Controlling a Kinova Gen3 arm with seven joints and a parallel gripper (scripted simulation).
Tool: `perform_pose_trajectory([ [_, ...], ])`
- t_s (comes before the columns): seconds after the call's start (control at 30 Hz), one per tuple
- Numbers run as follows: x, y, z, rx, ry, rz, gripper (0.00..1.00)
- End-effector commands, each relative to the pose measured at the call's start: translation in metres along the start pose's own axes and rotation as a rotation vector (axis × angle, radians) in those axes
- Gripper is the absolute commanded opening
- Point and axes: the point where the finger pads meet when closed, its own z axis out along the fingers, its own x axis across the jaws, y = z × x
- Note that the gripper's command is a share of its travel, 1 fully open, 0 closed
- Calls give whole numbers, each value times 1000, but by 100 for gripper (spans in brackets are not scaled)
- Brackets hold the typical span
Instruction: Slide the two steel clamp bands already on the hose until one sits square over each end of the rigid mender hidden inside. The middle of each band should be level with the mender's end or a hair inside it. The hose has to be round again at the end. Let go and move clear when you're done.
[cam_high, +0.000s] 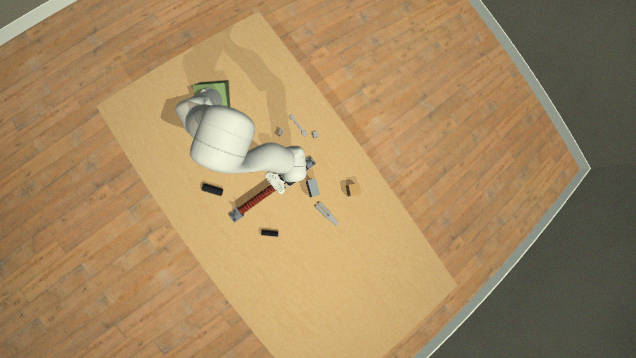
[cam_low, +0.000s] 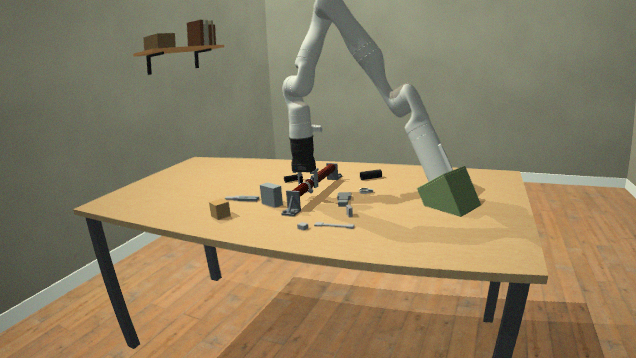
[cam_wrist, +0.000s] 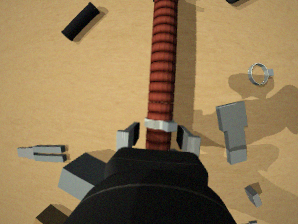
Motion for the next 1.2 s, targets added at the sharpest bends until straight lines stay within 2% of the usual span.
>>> perform_pose_trajectory([
  [0.0, -3, 0, -8, -2, -6, -3, 100],
  [0.27, -4, 0, -47, -3, -7, 0, 100],
  [0.4, -4, 0, -58, -3, -7, 0, 100],
  [1.17, -3, -2, -59, -1, -5, -4, 100],
])
